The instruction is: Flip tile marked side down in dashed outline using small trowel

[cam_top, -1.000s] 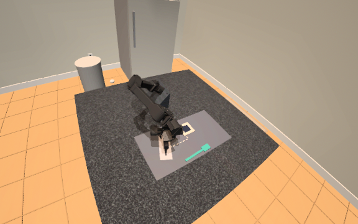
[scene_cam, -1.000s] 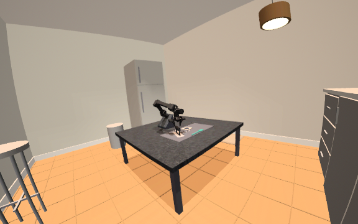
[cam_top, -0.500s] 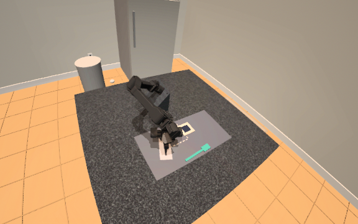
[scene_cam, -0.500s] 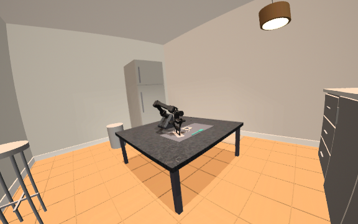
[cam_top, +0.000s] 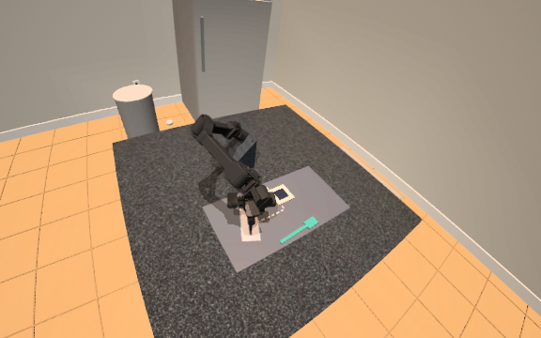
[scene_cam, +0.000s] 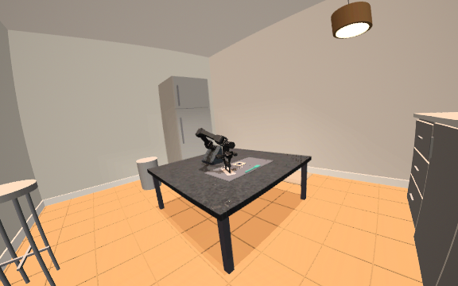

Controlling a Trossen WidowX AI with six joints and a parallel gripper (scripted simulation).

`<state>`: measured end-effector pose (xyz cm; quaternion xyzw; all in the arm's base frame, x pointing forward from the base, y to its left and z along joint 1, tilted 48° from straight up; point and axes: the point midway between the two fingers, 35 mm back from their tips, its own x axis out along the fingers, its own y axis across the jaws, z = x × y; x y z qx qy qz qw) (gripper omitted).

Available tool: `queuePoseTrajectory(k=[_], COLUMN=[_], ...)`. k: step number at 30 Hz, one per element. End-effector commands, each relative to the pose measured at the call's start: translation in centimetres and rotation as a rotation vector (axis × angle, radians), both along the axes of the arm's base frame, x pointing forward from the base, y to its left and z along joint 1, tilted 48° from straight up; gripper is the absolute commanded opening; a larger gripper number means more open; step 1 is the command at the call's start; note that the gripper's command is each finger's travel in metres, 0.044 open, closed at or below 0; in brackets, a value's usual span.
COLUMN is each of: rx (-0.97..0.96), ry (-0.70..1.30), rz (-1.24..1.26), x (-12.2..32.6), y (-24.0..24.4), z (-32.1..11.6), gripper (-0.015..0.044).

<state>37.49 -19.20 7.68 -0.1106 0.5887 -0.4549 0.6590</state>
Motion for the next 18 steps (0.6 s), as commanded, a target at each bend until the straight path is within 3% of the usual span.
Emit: queuePoseTrajectory(k=[1,10,18], rx=[-0.002,-0.003,-0.026], ry=[0.004,0.000,-0.156], rz=[0.000,-0.003,-0.147], x=[-0.05,-0.05,-0.05], y=[-0.12,-0.12,-0.12], z=[-0.03,-0.03,-0.03], gripper=[0.0130,0.0130,0.0130])
